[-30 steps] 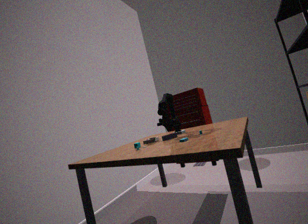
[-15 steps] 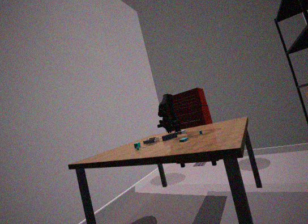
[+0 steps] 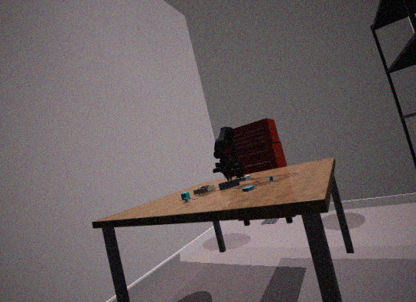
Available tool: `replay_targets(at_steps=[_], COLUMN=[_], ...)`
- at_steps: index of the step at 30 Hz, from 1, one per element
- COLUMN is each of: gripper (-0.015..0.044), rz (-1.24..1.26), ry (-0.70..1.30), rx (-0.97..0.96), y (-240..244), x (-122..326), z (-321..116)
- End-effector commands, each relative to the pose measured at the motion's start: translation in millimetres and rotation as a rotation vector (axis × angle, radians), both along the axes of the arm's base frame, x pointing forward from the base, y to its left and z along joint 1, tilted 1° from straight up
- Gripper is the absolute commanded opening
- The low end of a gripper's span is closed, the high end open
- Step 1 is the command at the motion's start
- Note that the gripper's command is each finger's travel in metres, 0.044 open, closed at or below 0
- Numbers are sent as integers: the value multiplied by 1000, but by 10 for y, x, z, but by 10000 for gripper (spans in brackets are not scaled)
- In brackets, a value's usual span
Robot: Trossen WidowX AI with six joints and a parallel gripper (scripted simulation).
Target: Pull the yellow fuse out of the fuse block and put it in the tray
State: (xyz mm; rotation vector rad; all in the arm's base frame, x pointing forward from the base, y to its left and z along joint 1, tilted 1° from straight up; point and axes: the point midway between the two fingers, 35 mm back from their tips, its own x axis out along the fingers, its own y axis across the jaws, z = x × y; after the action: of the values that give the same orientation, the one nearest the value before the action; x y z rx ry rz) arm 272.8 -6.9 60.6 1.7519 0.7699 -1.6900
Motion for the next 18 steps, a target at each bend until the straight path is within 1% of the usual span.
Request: replay_targets(at_steps=[1,18], gripper=[74,74], rz=[-1,-1], ry=[1,1], rx=[-6,-6], y=[-10,-9], x=[-1,0], z=[-22,-107])
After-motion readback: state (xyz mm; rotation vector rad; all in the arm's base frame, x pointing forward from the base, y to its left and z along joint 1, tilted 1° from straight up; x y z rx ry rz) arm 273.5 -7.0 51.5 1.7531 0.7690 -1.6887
